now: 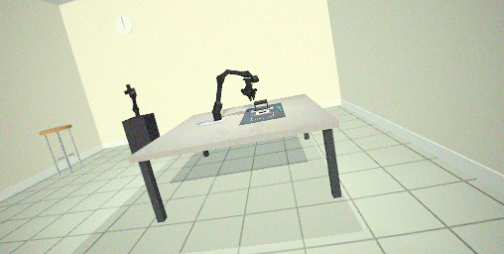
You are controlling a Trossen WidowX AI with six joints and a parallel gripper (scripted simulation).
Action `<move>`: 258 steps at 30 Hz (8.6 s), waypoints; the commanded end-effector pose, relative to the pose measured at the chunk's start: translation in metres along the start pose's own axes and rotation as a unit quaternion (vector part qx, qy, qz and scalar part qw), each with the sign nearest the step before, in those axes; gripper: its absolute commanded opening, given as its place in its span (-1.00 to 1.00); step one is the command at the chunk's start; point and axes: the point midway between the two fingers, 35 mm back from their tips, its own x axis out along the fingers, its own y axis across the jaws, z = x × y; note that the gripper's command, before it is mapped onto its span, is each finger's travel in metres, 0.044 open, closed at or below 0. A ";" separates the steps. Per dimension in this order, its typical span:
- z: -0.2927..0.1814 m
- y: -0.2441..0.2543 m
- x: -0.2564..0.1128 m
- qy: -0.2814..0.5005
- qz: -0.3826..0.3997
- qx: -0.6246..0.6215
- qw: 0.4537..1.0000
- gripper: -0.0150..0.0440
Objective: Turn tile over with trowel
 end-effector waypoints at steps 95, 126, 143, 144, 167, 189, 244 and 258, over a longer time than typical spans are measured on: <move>-0.104 0.044 -0.002 0.009 0.001 0.978 0.209 0.42; -0.104 0.045 0.023 0.008 0.001 0.978 0.209 -0.05; -0.104 0.045 0.023 0.008 0.001 0.969 0.245 -0.05; -0.104 0.045 0.023 0.008 0.001 0.966 0.260 -0.05; -0.103 0.045 0.023 0.008 0.004 0.821 0.571 -0.05; -0.103 0.045 0.023 0.007 0.005 0.689 0.725 0.13; -0.101 0.047 -0.021 0.008 0.003 0.886 0.463 0.42; -0.101 0.047 -0.021 0.009 0.001 0.972 0.236 0.42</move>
